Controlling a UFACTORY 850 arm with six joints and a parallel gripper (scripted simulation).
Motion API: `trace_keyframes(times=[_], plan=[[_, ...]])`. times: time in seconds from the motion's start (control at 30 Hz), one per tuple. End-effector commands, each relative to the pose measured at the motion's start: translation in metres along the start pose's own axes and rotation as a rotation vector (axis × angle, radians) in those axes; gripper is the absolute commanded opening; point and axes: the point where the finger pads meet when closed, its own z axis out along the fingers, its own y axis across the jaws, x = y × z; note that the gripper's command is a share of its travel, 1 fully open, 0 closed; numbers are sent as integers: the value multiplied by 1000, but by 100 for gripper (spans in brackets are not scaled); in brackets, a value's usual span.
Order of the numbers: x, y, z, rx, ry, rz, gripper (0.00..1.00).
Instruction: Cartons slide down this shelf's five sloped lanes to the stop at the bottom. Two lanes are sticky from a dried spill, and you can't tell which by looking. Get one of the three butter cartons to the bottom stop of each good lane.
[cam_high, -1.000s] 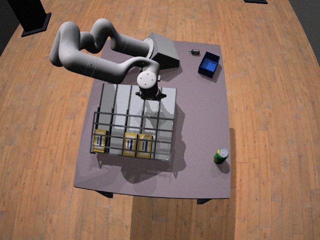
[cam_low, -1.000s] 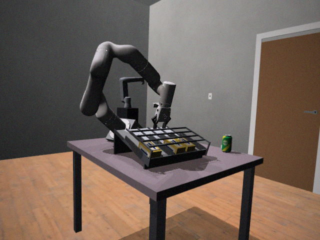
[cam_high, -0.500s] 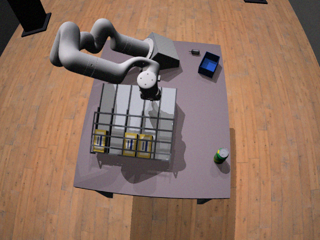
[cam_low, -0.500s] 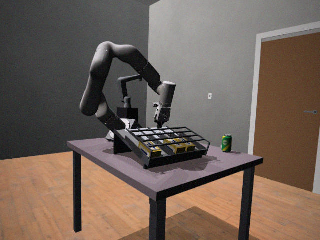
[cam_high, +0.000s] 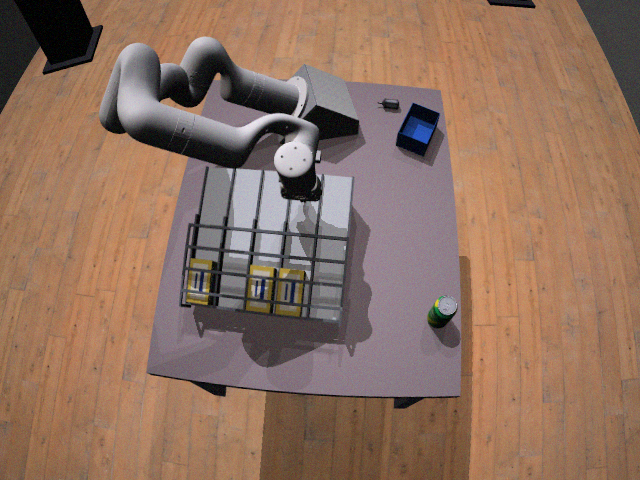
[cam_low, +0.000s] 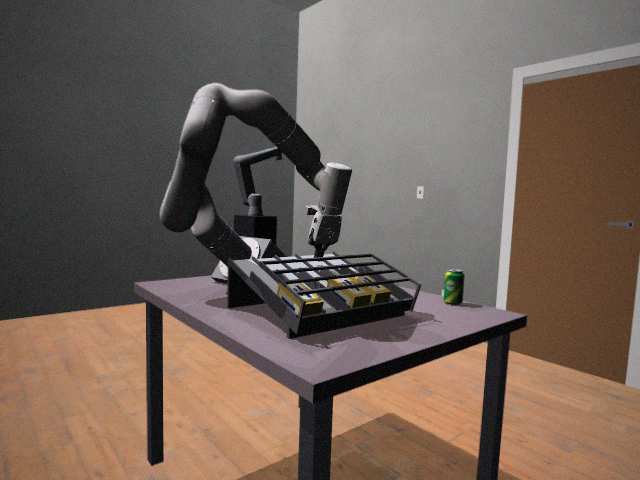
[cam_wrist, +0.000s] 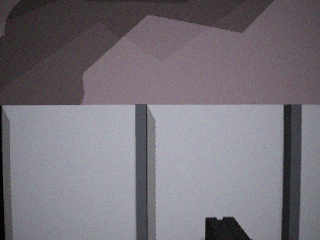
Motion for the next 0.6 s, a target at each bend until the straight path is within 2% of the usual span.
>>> trace_keyframes(times=[0.0, 0.03, 0.57], plan=[[0, 0, -1, -1, -1, 0, 0], [0, 0, -1, -1, -1, 0, 100], [0, 0, -1, -1, -1, 0, 100]])
